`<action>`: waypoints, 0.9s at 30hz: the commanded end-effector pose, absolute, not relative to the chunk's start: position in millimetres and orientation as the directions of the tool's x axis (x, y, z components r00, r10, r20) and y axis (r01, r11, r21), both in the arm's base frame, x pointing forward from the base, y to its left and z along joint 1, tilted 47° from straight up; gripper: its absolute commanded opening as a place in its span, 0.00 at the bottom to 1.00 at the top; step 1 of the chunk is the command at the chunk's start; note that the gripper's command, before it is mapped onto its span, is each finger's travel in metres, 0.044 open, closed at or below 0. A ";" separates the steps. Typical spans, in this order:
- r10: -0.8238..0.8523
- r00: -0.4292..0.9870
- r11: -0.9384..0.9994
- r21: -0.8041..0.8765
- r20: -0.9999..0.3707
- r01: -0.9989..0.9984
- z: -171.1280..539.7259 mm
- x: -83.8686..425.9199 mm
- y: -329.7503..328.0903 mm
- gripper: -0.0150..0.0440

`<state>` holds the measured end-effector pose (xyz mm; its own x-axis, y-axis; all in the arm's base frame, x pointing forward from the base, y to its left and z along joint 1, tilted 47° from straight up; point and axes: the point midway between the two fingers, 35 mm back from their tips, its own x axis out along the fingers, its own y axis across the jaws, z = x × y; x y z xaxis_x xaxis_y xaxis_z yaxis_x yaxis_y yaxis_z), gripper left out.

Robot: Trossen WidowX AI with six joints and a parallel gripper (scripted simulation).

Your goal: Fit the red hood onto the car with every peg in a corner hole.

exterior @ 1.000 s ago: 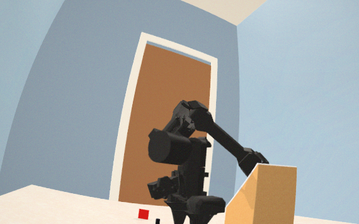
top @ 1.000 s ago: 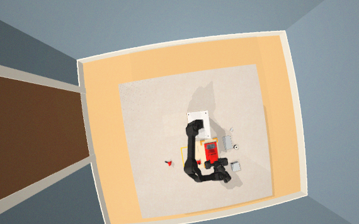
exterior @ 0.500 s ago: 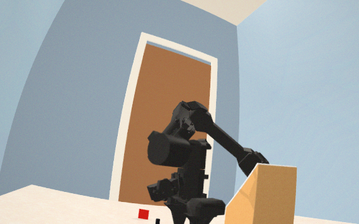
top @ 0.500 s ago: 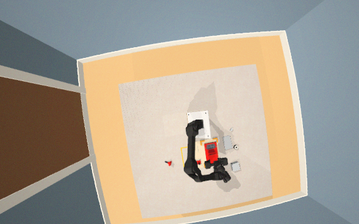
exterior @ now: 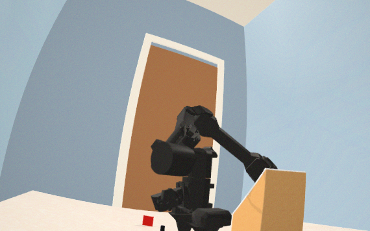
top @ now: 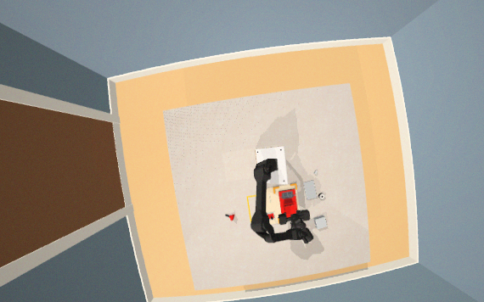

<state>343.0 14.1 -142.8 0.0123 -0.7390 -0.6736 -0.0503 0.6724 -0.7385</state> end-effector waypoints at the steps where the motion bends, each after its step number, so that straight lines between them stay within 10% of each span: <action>1: -0.741 0.013 0.670 -0.740 -0.672 -0.053 -144.1 343.0 12.3 0.25; 6: -0.739 0.012 0.672 -0.739 -0.674 -0.050 -142.8 343.0 14.1 0.25; 22: -0.739 0.012 0.672 -0.739 -0.673 -0.050 -143.4 343.0 13.4 0.97; 27: -0.738 0.014 0.673 -0.738 -0.674 -0.050 -141.4 343.1 15.6 1.00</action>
